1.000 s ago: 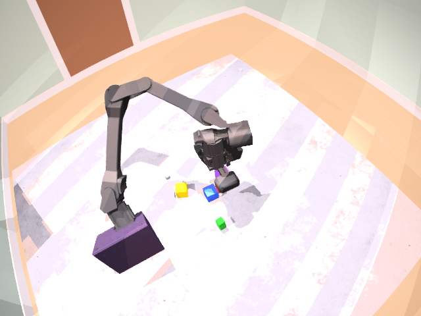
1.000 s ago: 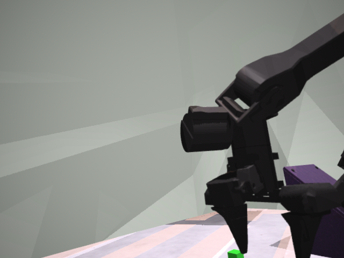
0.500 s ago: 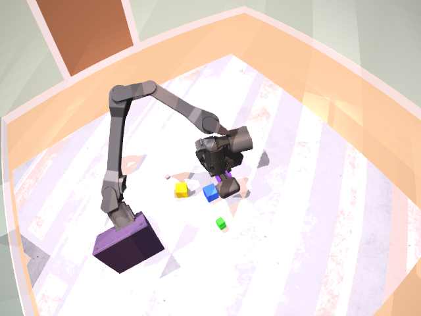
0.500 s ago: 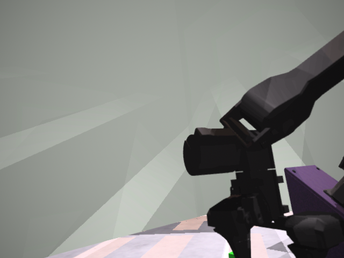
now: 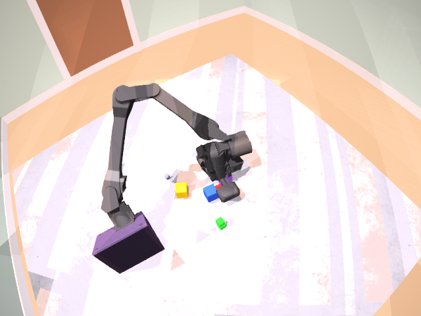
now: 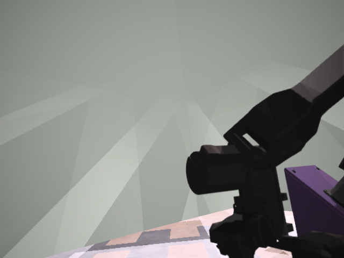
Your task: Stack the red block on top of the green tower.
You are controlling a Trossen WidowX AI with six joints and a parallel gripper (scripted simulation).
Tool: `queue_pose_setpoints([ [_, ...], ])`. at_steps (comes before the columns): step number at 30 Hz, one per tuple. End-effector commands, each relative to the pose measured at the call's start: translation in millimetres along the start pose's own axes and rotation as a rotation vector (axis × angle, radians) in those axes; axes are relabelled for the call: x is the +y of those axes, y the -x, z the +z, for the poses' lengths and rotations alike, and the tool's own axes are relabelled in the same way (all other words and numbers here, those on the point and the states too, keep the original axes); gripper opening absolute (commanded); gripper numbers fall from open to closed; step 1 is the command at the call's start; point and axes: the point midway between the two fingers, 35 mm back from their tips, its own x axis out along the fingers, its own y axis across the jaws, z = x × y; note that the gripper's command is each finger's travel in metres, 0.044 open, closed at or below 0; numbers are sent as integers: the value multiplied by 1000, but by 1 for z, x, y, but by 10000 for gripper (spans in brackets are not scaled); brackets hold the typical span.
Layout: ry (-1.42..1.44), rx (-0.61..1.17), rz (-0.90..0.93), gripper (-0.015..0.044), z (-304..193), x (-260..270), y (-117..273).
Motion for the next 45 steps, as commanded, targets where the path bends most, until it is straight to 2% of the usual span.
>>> queue_pose_setpoints([
  [1, -11, 2, 5, 440, -2, -1, -4],
  [12, -11, 2, 5, 440, -2, -1, -3],
  [26, -11, 2, 5, 73, -2, -1, -3],
  [33, -11, 2, 5, 26, -2, -1, -3],
  [34, -11, 2, 5, 0, -2, -1, -2],
  [45, -11, 2, 2, 0, -2, -2, 43],
])
